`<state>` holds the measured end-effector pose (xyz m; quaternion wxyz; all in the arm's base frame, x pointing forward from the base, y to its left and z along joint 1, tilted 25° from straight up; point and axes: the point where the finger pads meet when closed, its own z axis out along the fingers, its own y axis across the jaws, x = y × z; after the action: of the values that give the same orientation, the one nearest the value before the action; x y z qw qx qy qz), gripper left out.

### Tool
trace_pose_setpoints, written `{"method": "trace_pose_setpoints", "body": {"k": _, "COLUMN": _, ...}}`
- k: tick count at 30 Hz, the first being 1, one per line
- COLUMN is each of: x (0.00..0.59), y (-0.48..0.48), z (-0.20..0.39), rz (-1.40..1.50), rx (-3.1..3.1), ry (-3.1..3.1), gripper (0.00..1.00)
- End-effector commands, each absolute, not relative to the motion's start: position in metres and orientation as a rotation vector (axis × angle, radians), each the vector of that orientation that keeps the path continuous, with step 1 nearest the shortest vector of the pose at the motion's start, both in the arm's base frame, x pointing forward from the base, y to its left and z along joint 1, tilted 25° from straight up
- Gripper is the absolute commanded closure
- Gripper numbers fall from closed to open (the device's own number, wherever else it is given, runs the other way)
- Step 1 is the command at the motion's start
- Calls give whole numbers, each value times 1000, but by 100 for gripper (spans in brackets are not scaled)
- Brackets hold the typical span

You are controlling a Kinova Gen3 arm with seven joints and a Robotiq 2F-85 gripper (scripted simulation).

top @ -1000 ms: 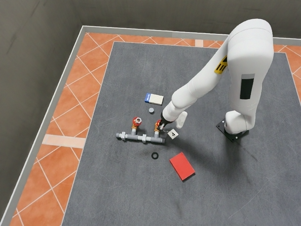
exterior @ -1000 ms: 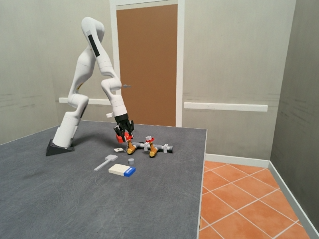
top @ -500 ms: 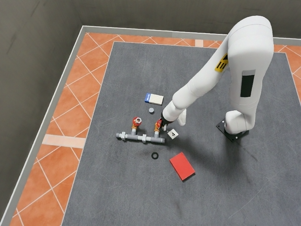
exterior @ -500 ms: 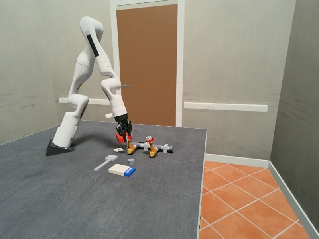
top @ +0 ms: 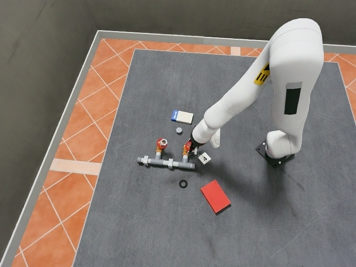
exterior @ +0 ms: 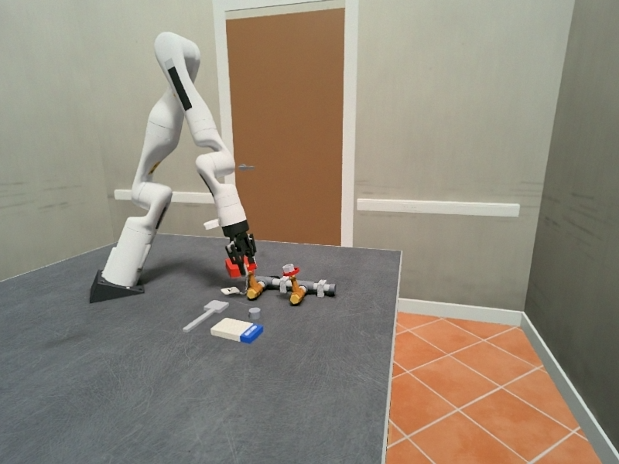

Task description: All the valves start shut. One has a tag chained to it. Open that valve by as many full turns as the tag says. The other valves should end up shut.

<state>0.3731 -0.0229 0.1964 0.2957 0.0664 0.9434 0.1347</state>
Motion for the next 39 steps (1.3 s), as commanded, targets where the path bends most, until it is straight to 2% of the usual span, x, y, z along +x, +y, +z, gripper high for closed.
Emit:
{"method": "trace_pose_setpoints", "body": {"k": 1, "x": 373, "y": -23, "z": 197, "rz": 358, "rx": 177, "ry": 2509, "gripper": 0}}
{"method": "trace_pose_setpoints", "body": {"k": 39, "x": 373, "y": -23, "z": 197, "rz": 409, "rx": 338, "ry": 2504, "gripper": 0}}
